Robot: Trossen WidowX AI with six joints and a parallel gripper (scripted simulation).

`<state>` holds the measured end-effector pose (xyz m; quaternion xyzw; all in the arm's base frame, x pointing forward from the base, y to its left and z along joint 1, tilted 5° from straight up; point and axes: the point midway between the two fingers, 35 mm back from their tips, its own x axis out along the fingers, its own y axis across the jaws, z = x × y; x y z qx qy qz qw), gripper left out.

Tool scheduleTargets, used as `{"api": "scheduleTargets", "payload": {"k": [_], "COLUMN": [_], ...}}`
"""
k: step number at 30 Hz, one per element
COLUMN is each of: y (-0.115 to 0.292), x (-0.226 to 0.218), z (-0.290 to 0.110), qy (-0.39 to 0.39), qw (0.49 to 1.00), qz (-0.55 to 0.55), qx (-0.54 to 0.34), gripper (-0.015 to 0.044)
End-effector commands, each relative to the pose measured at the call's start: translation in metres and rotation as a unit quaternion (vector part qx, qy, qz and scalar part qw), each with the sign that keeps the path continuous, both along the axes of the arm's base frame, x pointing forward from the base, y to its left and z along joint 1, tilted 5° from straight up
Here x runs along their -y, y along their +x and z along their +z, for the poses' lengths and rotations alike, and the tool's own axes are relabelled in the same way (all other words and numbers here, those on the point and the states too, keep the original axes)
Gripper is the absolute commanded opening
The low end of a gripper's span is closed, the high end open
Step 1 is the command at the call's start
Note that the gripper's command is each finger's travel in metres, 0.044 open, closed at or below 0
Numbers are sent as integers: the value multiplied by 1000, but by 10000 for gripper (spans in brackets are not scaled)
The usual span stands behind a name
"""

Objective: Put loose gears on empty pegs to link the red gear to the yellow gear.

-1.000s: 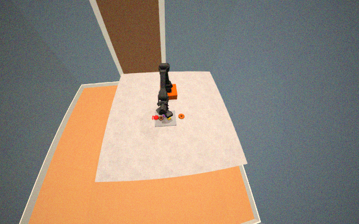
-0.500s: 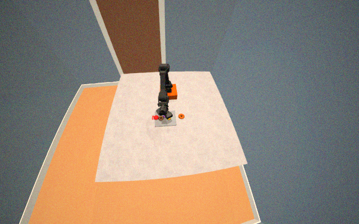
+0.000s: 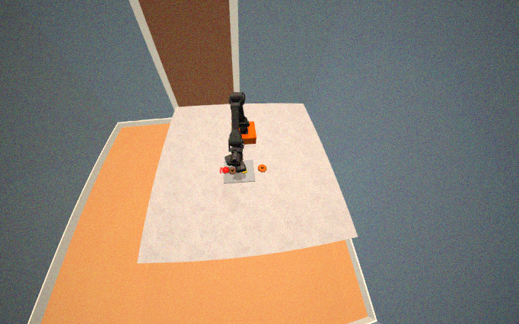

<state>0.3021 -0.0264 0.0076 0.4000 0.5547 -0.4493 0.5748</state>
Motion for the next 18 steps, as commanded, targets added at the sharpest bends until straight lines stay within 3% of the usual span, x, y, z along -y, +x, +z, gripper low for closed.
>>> {"api": "scheduleTargets", "payload": {"k": [1, 18], "y": [1, 0], "x": [0, 0], "z": [-1, -4], "qy": [0, 3], "qw": [1000, 986], "qz": [1, 169], "qx": [0, -12], "gripper": [0, 0]}}
